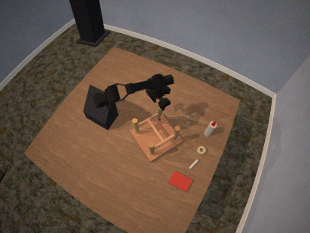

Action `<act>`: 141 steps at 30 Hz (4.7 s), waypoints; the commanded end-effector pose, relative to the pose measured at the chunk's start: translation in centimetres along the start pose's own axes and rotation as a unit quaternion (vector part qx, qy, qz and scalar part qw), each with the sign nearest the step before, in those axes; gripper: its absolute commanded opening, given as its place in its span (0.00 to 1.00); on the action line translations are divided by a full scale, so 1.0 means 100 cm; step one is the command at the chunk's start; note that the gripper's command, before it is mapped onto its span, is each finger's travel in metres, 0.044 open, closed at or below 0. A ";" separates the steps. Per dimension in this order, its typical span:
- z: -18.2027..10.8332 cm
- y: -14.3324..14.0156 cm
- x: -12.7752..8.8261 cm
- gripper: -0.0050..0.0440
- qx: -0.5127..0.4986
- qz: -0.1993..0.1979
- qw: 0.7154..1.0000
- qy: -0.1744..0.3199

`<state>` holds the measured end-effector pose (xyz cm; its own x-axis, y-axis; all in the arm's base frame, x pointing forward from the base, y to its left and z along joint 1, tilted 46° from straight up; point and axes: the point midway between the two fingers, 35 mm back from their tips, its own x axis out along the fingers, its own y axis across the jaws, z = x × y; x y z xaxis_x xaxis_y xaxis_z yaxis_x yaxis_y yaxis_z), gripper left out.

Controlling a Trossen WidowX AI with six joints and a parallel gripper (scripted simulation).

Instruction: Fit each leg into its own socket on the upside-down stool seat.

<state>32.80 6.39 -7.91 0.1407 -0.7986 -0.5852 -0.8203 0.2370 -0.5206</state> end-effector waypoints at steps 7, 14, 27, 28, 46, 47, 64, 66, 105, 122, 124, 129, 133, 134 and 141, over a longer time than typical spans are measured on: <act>-0.001 0.010 -0.001 1.00 -0.005 0.006 1.000 0.002; -0.001 0.012 -0.001 1.00 -0.005 0.006 1.000 0.002; -0.001 0.015 -0.002 1.00 -0.005 0.006 1.000 0.002; -0.001 0.016 -0.002 1.00 -0.005 0.006 1.000 0.002; -0.001 0.018 -0.003 1.00 -0.005 0.006 1.000 0.002; -0.001 0.017 -0.003 1.00 -0.005 0.005 1.000 0.001; 0.001 -0.005 -0.032 1.00 -0.001 0.001 1.000 -0.002; 0.001 -0.005 -0.032 1.00 -0.001 0.001 1.000 -0.002; 0.000 -0.009 -0.053 0.10 -0.012 -0.001 1.000 0.003; -0.001 -0.017 -0.051 0.10 0.172 0.035 0.984 -0.037; -0.001 -0.020 -0.050 0.10 0.215 0.045 0.975 -0.045; -0.001 -0.024 -0.050 0.10 0.296 0.064 0.951 -0.060; -0.001 -0.028 -0.050 0.10 0.358 0.080 0.928 -0.071; -0.001 -0.028 -0.050 0.10 0.359 0.080 0.927 -0.071; -0.001 -0.027 -0.049 0.10 0.359 0.080 0.927 -0.071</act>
<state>34.45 9.73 -3.54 0.1635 -0.6566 -0.7363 -0.2809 0.6845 -0.6727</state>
